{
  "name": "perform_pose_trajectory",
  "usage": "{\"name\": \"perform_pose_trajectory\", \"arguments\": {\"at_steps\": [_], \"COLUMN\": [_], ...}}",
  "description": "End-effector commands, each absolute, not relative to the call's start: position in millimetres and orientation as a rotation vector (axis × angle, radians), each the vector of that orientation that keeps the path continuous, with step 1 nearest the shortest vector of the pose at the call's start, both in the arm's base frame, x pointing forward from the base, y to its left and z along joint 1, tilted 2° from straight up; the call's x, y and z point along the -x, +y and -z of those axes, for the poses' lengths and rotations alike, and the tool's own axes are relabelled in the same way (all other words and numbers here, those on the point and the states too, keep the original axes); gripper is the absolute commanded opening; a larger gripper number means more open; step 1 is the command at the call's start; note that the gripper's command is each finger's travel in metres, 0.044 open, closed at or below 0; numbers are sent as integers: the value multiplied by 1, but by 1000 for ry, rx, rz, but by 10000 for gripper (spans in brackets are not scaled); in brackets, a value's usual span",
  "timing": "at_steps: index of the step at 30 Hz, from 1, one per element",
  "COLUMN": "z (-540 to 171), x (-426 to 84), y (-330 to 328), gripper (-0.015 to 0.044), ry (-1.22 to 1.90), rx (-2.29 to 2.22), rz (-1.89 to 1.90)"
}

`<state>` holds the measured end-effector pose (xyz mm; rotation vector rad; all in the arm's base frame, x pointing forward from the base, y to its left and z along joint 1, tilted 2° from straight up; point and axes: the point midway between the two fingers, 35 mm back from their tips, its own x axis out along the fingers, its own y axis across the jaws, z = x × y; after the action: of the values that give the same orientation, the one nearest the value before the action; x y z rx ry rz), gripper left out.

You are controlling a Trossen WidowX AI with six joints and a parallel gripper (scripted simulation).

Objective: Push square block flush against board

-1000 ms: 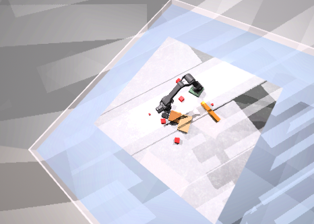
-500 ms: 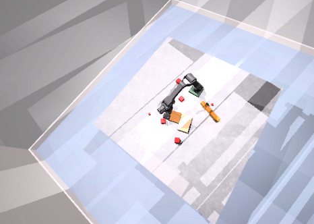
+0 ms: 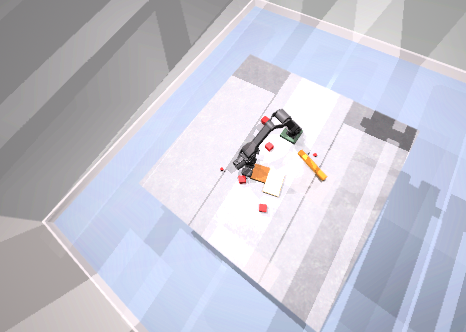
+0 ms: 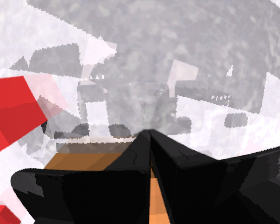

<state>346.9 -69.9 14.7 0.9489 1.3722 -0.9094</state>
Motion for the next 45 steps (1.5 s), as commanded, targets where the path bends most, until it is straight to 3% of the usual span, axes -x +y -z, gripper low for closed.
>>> {"name": "perform_pose_trajectory", "arguments": {"at_steps": [1, 23, 29, 41, 45], "z": [-15, -14, -69, -70, -27], "x": [-350, -362, -361, -380, -381], "y": [-77, -109, -106, -69, -68], "gripper": [0, 0, 0, 0, 0], "ry": [1373, 1371, 1371, 1368, 1368], "rx": [-951, -949, -949, -960, -960], "rz": [908, 909, 909, 914, 914]}}
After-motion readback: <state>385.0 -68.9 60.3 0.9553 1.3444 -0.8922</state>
